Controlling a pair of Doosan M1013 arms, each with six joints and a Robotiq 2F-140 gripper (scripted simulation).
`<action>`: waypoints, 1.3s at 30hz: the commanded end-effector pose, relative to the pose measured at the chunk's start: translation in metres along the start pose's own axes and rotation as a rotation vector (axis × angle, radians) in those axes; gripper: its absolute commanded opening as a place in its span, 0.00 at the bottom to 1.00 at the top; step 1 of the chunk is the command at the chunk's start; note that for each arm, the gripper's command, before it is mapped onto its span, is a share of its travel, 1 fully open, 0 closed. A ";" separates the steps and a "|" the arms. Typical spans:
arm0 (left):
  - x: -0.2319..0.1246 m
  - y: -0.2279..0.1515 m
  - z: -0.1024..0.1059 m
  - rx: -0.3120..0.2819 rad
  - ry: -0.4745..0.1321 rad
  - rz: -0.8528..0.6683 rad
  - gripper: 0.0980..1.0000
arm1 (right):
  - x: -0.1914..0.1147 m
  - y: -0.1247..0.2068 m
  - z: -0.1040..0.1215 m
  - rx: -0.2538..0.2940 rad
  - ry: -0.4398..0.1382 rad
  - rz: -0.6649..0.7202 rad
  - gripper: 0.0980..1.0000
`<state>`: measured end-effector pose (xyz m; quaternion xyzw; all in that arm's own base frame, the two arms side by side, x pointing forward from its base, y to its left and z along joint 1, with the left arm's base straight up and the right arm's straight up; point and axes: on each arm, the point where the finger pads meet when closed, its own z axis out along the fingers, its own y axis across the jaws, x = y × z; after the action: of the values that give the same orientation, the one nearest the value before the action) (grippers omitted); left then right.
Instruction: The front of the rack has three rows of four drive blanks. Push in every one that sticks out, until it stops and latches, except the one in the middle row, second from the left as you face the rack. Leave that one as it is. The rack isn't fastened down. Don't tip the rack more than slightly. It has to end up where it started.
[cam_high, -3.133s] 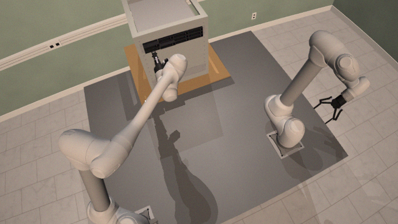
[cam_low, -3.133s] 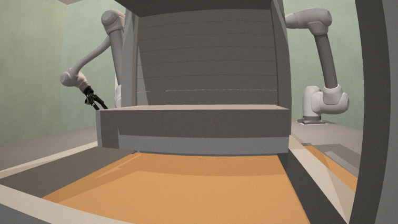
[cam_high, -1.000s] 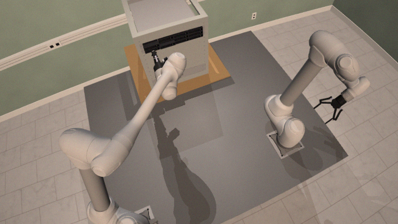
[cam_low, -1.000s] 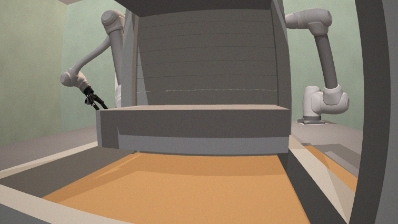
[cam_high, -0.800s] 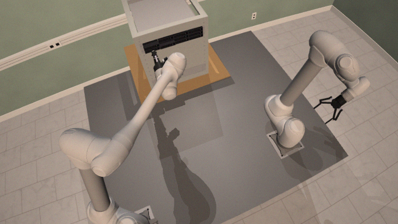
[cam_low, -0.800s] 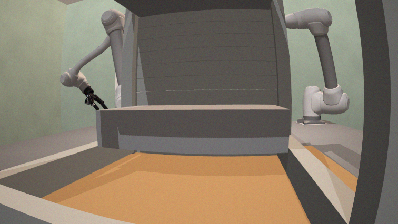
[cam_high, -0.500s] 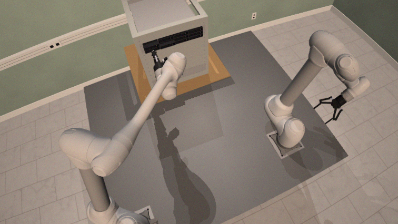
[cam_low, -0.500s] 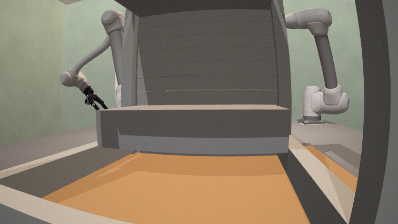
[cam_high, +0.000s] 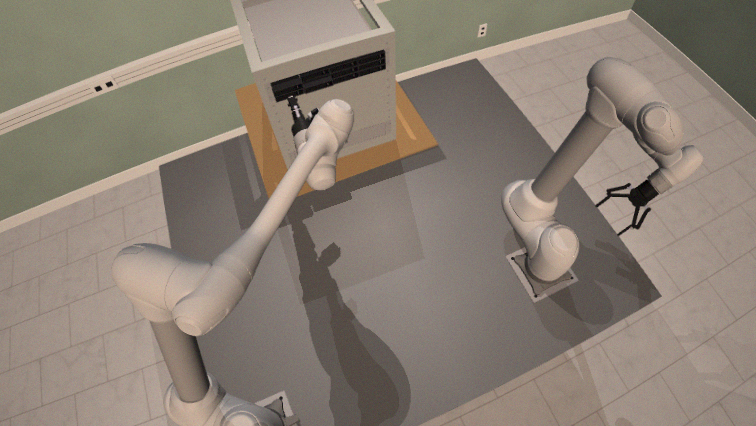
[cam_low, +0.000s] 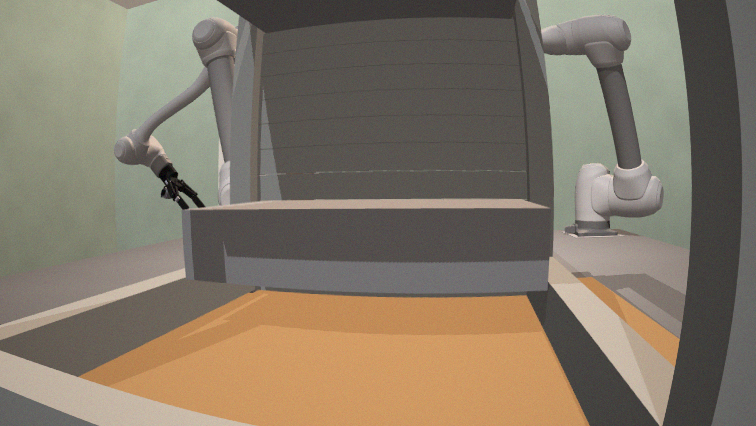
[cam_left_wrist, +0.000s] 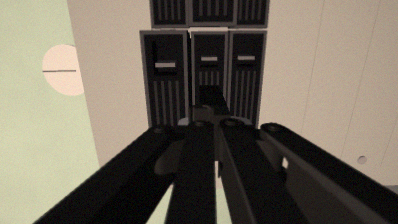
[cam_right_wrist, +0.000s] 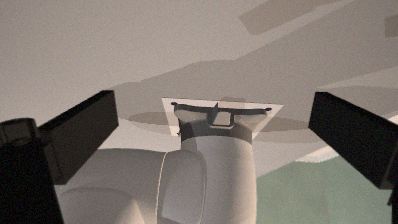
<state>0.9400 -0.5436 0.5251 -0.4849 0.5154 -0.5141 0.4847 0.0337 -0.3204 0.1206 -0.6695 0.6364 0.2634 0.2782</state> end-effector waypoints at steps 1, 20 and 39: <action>0.000 -0.002 0.000 0.002 0.000 -0.001 0.00 | 0.000 0.000 0.000 0.000 0.001 0.000 1.00; 0.000 -0.002 -0.001 0.002 0.000 -0.001 0.00 | 0.000 0.000 0.000 0.000 0.001 0.000 1.00; 0.000 -0.002 -0.074 0.002 0.000 -0.001 0.00 | 0.000 0.000 0.000 0.000 0.001 0.000 1.00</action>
<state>0.8731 -0.5396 0.5253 -0.4848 0.5154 -0.5142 0.4847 0.0337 -0.3204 0.1206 -0.6695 0.6364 0.2634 0.2782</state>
